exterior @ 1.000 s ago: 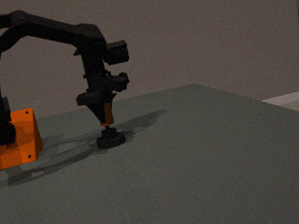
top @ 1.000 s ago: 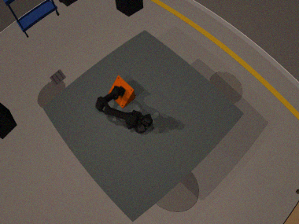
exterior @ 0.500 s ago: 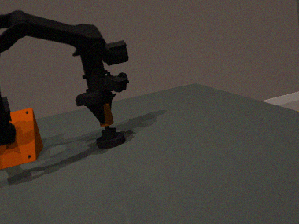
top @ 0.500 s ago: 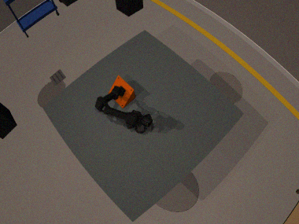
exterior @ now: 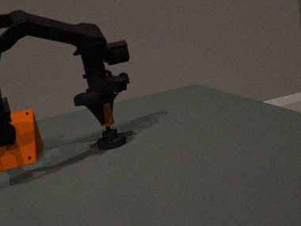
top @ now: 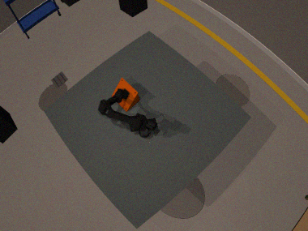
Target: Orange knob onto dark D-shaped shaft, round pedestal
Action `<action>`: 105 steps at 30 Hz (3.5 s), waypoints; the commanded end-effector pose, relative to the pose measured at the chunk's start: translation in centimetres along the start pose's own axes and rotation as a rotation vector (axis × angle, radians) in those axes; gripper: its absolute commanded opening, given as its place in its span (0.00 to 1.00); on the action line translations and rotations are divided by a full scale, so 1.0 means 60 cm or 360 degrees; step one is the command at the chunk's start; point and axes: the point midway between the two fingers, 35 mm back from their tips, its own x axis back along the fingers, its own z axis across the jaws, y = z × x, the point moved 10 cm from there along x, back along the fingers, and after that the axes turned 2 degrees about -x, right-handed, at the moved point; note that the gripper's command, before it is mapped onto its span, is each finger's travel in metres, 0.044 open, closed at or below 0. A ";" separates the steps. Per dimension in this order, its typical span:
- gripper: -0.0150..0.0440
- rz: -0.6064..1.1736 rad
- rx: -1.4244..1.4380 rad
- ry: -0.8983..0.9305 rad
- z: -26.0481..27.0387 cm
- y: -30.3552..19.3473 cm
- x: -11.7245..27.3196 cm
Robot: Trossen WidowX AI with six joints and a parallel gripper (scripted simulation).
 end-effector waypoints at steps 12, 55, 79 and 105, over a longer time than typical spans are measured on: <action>0.25 -0.0004 -0.0179 0.0003 0.001 0.002 -0.002; 0.25 -0.0003 -0.0512 0.0004 0.001 0.002 -0.002; 0.25 -0.0003 -0.0512 0.0004 0.000 0.001 0.000; 0.25 -0.0003 -0.0845 0.0004 0.000 -0.001 -0.002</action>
